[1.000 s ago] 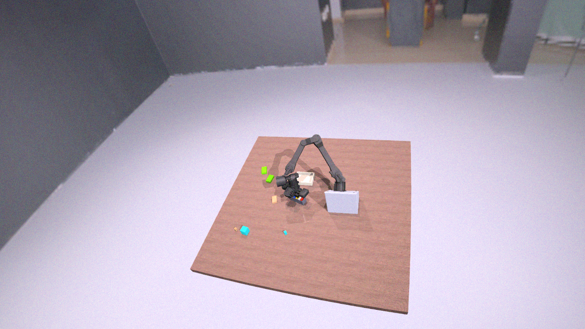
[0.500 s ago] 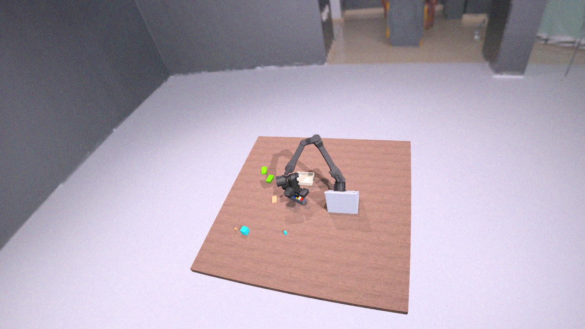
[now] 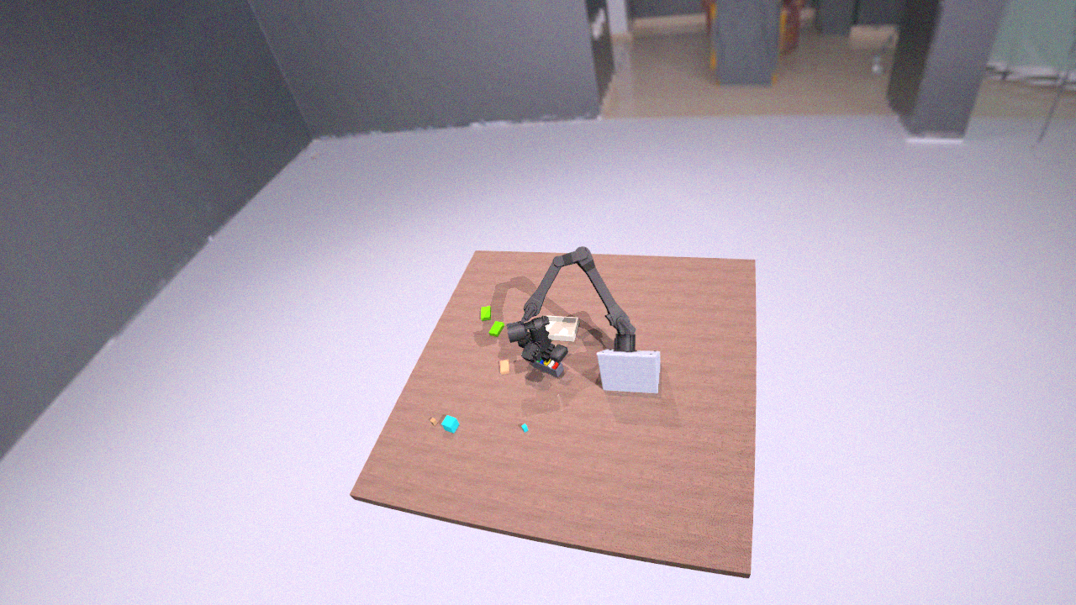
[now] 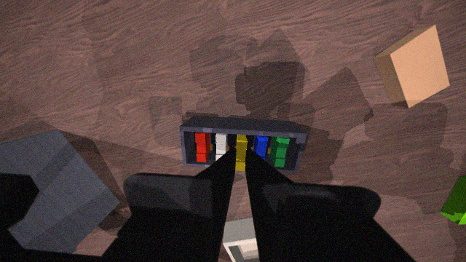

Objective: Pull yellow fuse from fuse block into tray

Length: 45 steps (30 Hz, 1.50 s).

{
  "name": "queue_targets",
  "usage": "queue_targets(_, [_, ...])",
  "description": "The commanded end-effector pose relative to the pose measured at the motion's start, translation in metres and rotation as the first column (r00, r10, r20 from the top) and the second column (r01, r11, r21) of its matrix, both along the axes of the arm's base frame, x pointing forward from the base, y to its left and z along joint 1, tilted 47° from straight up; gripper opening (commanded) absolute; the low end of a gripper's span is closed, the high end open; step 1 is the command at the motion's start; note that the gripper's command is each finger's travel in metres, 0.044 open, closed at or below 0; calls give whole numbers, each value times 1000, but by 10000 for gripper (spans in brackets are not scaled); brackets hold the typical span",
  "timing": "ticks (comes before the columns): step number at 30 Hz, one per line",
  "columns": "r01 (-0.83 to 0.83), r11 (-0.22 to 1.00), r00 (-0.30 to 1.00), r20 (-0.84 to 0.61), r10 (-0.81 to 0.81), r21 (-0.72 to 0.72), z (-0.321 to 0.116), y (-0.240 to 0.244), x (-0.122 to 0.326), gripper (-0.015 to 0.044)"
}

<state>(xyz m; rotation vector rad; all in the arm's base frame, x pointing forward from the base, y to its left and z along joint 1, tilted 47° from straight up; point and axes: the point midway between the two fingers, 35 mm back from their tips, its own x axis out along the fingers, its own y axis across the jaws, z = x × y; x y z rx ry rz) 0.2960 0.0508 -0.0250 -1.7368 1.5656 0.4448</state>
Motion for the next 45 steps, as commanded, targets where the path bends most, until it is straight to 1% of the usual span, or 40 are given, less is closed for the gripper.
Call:
queue_targets(1, [2,1000,1000,3,-2,4,2,2,0,0])
queue_targets(45, [1,1000,1000,2,-1,2,17,17,-4,0])
